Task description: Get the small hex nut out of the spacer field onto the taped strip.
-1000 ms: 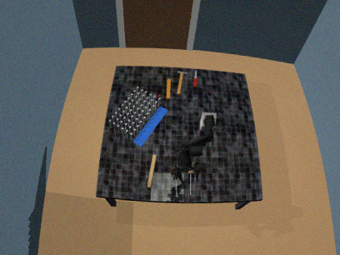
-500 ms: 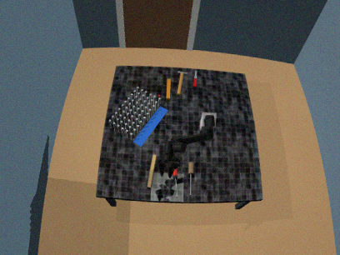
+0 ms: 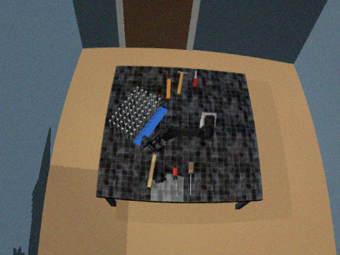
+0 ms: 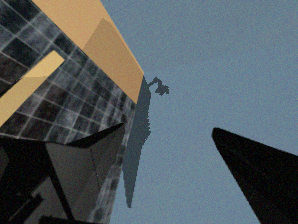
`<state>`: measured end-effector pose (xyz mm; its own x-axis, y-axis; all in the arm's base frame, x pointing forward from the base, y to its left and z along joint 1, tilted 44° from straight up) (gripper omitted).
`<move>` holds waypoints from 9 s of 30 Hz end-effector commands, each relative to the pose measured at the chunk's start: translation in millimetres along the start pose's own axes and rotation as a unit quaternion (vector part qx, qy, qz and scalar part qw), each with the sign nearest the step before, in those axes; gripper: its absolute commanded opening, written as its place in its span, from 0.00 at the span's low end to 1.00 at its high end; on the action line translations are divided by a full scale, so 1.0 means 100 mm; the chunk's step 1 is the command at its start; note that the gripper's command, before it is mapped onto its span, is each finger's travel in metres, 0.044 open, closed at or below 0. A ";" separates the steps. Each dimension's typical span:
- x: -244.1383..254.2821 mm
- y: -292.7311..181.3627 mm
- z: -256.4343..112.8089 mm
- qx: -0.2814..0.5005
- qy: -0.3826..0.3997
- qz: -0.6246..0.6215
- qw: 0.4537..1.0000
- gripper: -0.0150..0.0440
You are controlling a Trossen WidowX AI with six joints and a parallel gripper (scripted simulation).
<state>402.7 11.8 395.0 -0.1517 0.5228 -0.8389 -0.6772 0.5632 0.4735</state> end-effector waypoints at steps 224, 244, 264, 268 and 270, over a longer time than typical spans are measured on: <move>1.34 1.89 -1.35 0.410 0.021 0.823 -0.393 0.25; 1.10 1.86 -1.50 0.379 0.029 0.879 -0.288 0.25; 1.01 1.61 -1.49 0.343 0.032 0.937 -0.061 0.25; 0.93 1.55 -1.54 0.326 0.011 0.943 -0.064 0.25; 0.90 1.52 -1.55 0.321 0.006 0.946 -0.050 0.25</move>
<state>173.3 51.2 346.6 0.6445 -0.0700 0.7614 0.6356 -0.5044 -0.5844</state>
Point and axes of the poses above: the point midway between the two fingers, 35 mm back from their tips, its own z axis out along the fingers, its own x axis across the jaws, y = z × x, the point moved 10 cm from there along -z, back along the fingers, and after that the axes turned 10 degrees about -z, right-handed, at the moved point
